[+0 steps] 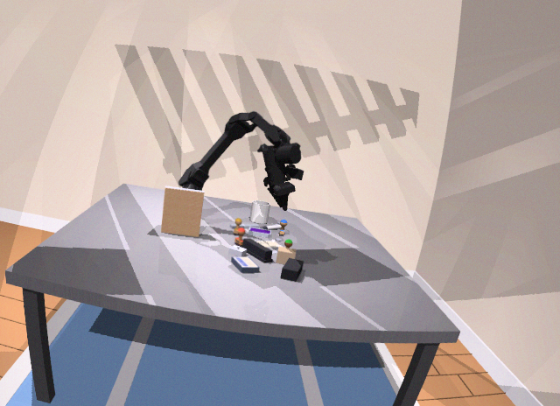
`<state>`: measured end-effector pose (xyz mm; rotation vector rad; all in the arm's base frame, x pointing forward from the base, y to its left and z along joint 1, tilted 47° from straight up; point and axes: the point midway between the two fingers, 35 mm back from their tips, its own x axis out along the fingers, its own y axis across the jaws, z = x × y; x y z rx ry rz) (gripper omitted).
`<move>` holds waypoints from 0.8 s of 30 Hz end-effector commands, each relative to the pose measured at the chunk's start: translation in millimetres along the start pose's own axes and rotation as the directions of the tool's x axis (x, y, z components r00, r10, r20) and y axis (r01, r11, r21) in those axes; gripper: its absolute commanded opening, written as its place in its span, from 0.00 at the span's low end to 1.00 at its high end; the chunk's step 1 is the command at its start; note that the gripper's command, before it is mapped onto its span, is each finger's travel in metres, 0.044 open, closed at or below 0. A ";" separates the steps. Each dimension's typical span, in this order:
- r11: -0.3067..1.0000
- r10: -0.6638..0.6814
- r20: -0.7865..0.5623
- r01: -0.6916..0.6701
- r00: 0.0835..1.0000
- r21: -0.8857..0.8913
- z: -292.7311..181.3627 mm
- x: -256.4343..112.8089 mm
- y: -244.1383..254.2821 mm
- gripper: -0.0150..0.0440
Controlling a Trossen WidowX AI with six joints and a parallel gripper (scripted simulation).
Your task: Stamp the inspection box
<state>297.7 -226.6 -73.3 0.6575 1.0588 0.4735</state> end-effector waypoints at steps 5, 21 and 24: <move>0.986 0.029 -0.357 0.033 0.934 0.166 23.7 93.4 21.0 0.63; 0.985 0.028 -0.365 0.036 0.931 0.169 24.7 105.6 27.0 0.63; 0.985 0.028 -0.365 0.036 0.931 0.169 23.2 110.4 27.1 0.63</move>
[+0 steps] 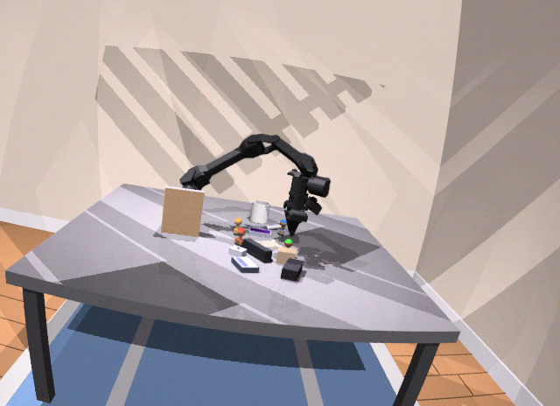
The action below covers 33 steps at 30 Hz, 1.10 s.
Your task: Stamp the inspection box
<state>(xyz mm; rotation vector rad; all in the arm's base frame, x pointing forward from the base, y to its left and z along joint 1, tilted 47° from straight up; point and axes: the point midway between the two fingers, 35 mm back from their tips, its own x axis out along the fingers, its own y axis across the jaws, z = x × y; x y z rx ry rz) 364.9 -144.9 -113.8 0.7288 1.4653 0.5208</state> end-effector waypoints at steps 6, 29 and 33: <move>1.000 0.002 0.000 -0.002 1.000 0.009 -0.5 14.4 -0.6 0.63; 1.000 0.005 0.000 -0.005 1.000 0.008 -0.8 52.3 0.7 0.63; 1.000 0.005 0.000 -0.005 1.000 0.008 -1.3 58.8 1.1 0.63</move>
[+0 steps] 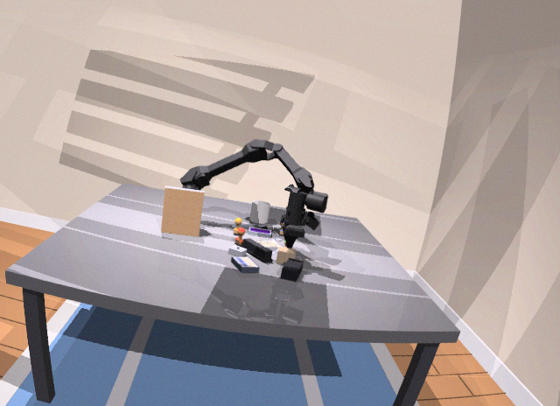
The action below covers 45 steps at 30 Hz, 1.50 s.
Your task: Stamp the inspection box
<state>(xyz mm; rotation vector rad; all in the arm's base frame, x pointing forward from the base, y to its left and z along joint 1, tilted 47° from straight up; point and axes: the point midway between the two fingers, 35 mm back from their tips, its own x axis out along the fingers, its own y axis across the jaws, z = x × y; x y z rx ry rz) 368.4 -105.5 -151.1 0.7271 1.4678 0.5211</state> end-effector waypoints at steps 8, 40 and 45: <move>1.000 0.008 0.002 -0.008 1.000 0.009 -2.1 11.6 0.8 0.63; 1.000 0.008 0.002 -0.008 1.000 0.009 -2.1 11.6 0.8 0.63; 1.000 0.008 0.002 -0.008 1.000 0.009 -2.1 11.6 0.8 0.63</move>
